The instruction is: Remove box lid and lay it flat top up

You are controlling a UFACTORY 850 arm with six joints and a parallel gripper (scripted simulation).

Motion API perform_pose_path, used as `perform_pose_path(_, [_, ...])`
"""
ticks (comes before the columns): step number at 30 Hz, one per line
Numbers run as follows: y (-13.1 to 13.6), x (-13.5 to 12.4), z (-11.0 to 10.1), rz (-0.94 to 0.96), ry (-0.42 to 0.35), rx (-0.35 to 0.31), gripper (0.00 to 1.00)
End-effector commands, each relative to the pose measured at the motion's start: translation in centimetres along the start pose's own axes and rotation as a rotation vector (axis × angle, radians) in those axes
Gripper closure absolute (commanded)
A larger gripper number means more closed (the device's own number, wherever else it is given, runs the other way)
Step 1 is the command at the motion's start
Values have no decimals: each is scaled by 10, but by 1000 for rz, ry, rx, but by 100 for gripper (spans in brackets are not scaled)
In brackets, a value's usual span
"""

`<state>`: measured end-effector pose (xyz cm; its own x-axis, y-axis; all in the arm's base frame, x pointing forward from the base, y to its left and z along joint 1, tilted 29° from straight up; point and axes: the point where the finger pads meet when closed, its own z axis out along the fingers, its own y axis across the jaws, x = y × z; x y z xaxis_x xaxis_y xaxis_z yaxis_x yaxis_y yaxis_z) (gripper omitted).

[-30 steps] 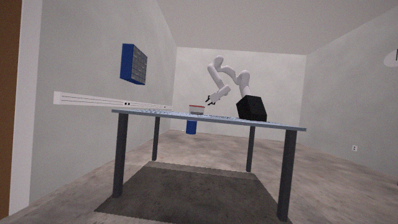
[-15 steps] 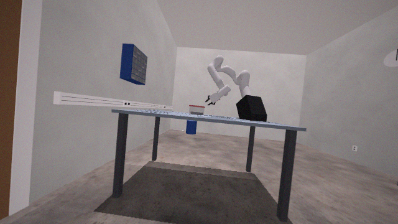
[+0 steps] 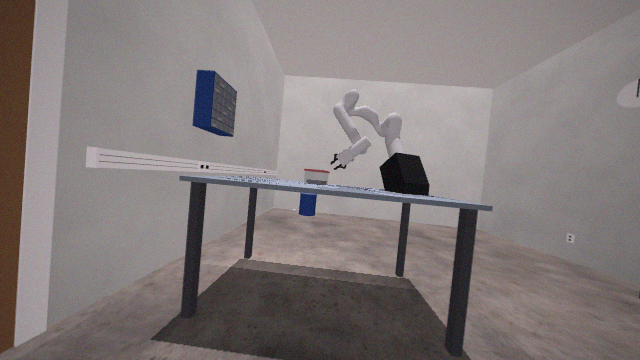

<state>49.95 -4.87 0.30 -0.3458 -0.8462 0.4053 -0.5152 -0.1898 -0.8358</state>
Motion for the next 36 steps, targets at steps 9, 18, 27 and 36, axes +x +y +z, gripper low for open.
perform_pose_path(9, [-1, 0, 5, 0, 0, 1, 52])
perform_pose_path(18, [-1, 0, 15, 0, 0, 1, 52])
perform_pose_path(27, [-1, 0, 34, 0, 0, 1, 52])
perform_pose_path(36, [-1, 0, 49, 0, 0, 1, 52])
